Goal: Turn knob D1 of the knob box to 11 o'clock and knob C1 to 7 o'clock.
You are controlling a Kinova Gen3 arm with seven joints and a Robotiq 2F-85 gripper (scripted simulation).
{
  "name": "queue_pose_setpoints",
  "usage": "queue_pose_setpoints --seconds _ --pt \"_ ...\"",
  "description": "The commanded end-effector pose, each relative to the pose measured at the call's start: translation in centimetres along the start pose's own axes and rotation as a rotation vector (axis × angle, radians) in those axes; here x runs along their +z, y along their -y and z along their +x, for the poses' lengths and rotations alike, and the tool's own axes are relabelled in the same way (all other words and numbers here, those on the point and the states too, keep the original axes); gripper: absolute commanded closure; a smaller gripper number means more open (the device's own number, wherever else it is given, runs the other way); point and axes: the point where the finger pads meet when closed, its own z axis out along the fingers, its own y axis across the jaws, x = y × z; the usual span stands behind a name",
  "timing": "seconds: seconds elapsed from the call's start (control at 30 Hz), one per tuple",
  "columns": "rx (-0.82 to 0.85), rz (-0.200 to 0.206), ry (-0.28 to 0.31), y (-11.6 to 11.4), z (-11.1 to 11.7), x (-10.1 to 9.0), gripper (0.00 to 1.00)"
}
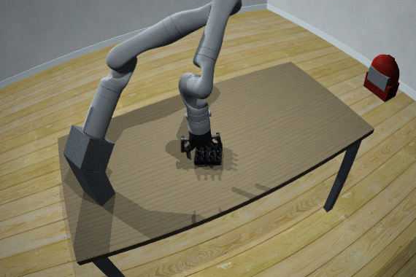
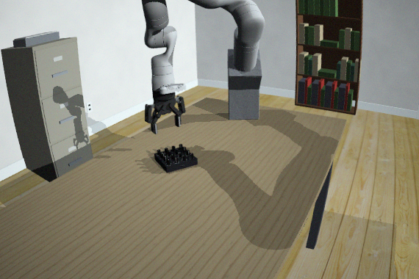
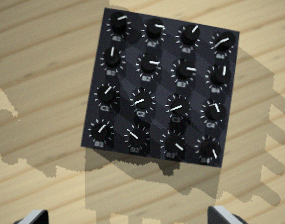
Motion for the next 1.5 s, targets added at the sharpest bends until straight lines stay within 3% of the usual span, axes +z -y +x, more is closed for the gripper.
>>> queue_pose_setpoints --seconds 0.0,0.43,0.5,1.0,1.47 --pt "-0.042 -0.001 0.001 0.0 0.4 -0.1 0.00" --pt "-0.463 0.005 0.001 0.5 2.7 -0.6 0.00" --pt "-0.463 0.005 0.001 0.5 2.7 -0.6 0.00" --pt "-1.015 0.003 0.001 1.1 5.7 -1.4 0.00" --pt "-1.290 -0.003 0.003 1.3 7.2 -1.9 0.00"
